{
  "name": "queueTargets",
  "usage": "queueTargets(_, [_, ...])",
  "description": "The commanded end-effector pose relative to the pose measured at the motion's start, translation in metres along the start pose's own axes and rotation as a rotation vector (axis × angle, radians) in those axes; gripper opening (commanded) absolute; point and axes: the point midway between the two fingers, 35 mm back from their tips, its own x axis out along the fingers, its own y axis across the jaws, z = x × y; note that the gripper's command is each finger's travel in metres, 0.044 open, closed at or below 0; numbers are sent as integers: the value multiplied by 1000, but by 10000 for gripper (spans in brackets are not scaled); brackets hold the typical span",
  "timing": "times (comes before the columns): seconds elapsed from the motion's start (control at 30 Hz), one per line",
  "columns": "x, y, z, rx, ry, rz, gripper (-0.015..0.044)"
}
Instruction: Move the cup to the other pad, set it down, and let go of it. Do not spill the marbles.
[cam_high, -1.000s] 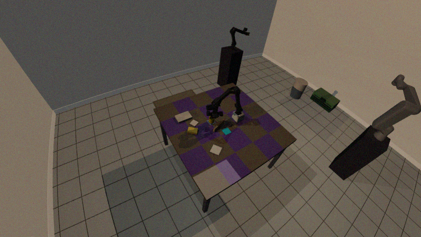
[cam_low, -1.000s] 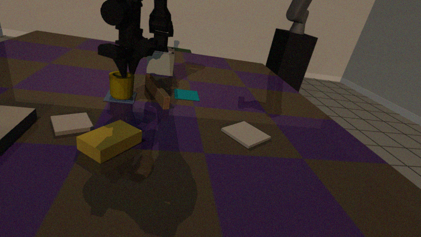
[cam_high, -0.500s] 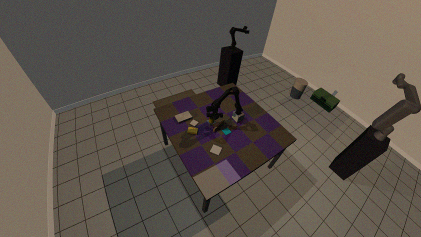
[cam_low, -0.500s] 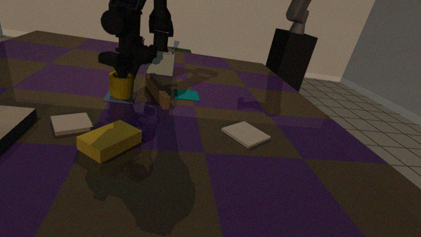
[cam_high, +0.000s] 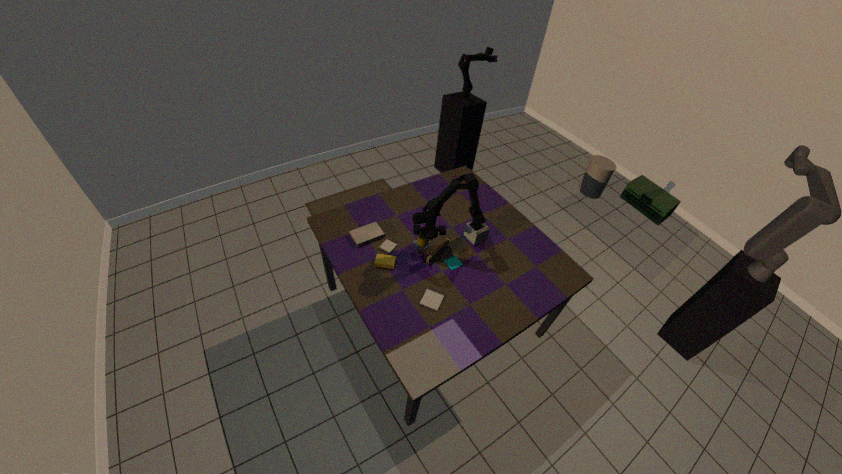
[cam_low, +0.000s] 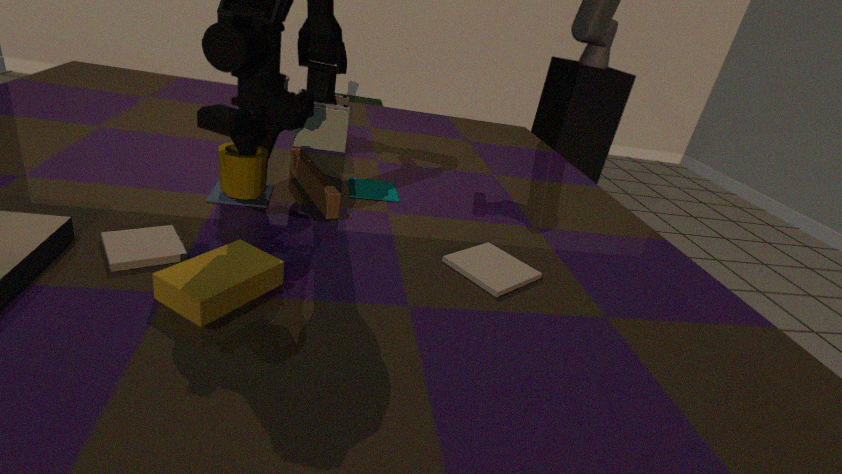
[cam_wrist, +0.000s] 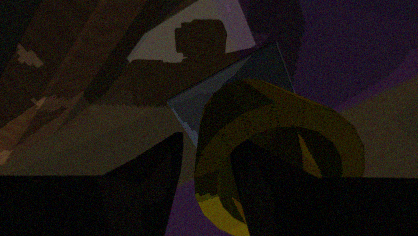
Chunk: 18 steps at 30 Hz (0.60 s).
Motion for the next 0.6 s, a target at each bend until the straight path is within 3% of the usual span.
queueTargets(0.0, [0,0,0,0,0,0,113])
queueTargets(0.57, [-2,0,0,0,0,0,0])
